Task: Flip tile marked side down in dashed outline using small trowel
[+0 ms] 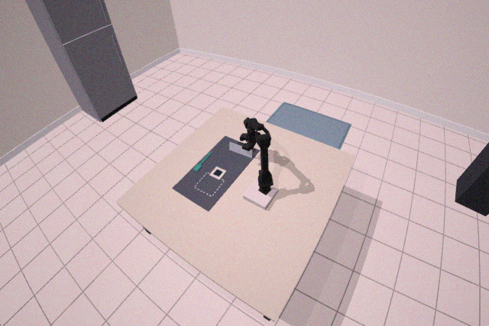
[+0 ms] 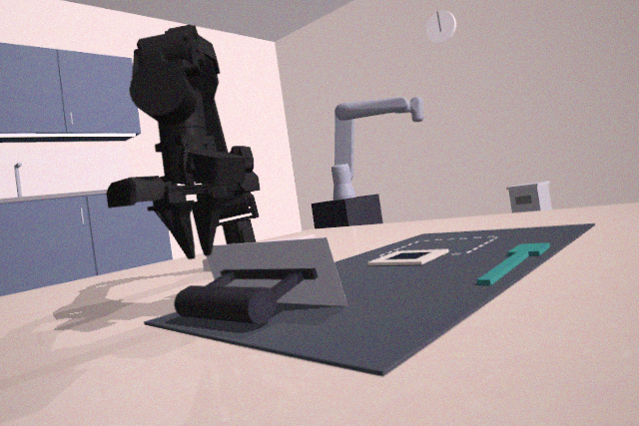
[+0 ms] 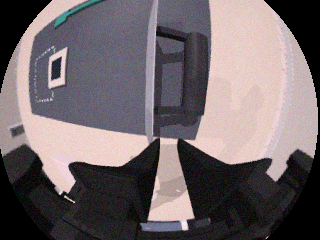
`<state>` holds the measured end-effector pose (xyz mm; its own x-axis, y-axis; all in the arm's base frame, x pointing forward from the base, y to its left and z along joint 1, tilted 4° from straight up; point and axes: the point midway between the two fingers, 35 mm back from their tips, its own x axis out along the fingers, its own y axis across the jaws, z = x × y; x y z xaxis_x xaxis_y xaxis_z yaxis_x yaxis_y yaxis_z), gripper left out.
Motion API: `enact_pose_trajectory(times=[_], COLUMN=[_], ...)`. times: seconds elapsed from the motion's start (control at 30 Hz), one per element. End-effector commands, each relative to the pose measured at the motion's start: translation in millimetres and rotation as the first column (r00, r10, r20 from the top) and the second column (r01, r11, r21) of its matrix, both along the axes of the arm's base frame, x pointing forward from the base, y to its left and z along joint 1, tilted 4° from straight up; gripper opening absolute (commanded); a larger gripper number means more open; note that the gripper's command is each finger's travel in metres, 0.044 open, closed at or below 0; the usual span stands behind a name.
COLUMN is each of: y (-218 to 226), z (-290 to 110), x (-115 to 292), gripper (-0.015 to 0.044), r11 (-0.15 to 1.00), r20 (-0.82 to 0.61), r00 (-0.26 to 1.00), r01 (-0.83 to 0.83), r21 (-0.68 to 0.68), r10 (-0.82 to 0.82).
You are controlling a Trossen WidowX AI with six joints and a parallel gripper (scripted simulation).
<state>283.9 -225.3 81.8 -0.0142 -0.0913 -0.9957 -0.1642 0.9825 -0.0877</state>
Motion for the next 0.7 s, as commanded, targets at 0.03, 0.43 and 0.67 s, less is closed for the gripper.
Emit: enact_pose_trajectory(times=[0.03,0.43,0.67], y=[12.5,34.2,48.6], z=[-3.5,-5.5,-6.8], x=[-1.4,-5.0,-7.4], gripper=[0.0100,0.0100,0.0100], r11=[1.000,1.000,1.000], r20=[-0.004,-0.005,-0.005], r00=[1.000,1.000,1.000], r01=[-0.003,-0.003,-0.003], r21=[0.008,0.010,0.011], r10=[0.003,0.003,0.003])
